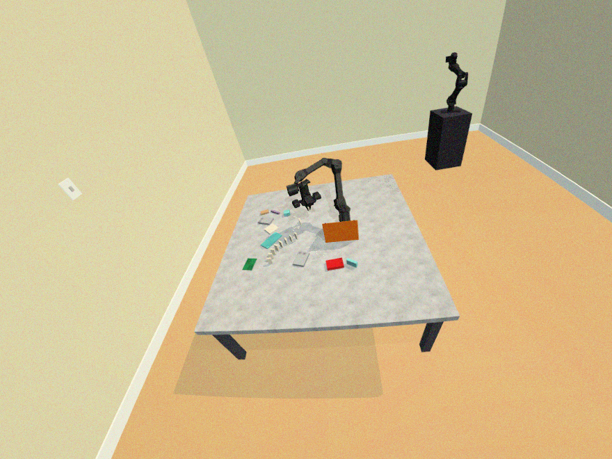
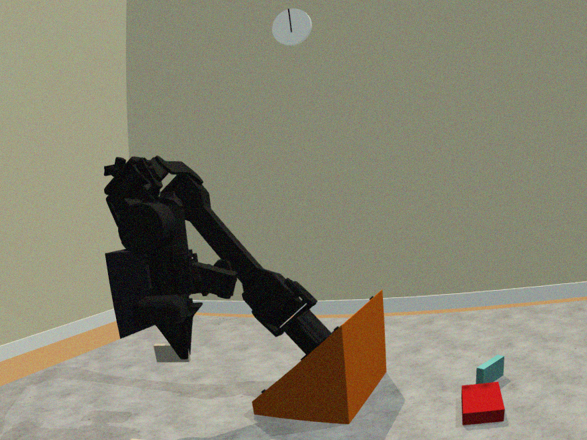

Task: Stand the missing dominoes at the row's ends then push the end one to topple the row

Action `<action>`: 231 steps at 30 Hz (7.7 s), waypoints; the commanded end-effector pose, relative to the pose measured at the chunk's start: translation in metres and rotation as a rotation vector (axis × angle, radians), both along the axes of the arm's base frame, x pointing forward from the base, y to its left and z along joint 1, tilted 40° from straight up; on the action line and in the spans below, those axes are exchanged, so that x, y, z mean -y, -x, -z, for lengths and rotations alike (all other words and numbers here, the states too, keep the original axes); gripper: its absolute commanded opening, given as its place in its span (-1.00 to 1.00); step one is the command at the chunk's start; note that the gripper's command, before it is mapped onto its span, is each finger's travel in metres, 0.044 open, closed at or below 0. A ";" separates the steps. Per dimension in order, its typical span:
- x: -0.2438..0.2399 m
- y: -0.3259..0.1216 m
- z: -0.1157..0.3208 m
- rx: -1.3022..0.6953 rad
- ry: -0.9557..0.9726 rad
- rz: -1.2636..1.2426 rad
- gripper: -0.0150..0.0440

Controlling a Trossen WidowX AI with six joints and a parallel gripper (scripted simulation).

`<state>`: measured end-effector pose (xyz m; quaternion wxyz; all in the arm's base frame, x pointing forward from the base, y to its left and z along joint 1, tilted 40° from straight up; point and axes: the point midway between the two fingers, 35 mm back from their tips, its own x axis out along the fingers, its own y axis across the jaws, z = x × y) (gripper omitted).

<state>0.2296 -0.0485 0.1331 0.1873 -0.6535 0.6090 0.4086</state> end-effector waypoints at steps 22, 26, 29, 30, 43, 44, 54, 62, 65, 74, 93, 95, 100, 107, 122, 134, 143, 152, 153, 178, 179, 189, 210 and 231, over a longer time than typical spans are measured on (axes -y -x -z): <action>0.088 0.005 -0.112 1.235 0.142 1.457 -0.40; 0.088 0.005 -0.112 1.235 0.142 1.457 -0.40; 0.088 0.005 -0.112 1.235 0.142 1.457 -0.40; 0.088 0.005 -0.112 1.235 0.142 1.457 -0.40; 0.093 0.003 -0.089 1.223 -0.015 1.587 -0.40; 0.094 0.002 -0.086 1.223 -0.041 1.604 -0.40; 0.102 -0.007 -0.062 1.252 -0.318 1.720 -0.40; 0.111 -0.015 -0.054 1.311 -0.551 1.740 -0.40; 0.114 -0.017 -0.053 1.340 -0.637 1.729 -0.40; 0.125 -0.021 -0.055 1.447 -0.880 1.638 -0.40; 0.137 -0.004 -0.077 1.696 -1.229 1.180 -0.40; 0.136 0.000 -0.080 1.718 -1.247 1.115 -0.40; 0.134 0.010 -0.084 1.766 -1.282 0.968 -0.40; 0.124 0.025 -0.089 1.810 -1.302 0.745 -0.40; 0.107 0.042 -0.088 1.816 -1.295 0.490 -0.40; 0.107 0.042 -0.088 1.816 -1.295 0.490 -0.40; 0.121 0.040 -0.079 1.815 -1.294 0.492 -0.40; 0.137 0.039 -0.066 1.815 -1.293 0.493 -0.40; 0.139 0.039 -0.064 1.815 -1.293 0.494 -0.40; 0.172 0.042 -0.019 1.817 -1.292 0.499 -0.40; 0.173 0.042 -0.017 1.817 -1.292 0.500 -0.40; 0.180 0.044 -0.002 1.818 -1.292 0.502 -0.40; 0.180 0.044 -0.002 1.818 -1.292 0.502 0.67; 0.166 0.018 -0.045 1.828 -1.360 0.787 1.00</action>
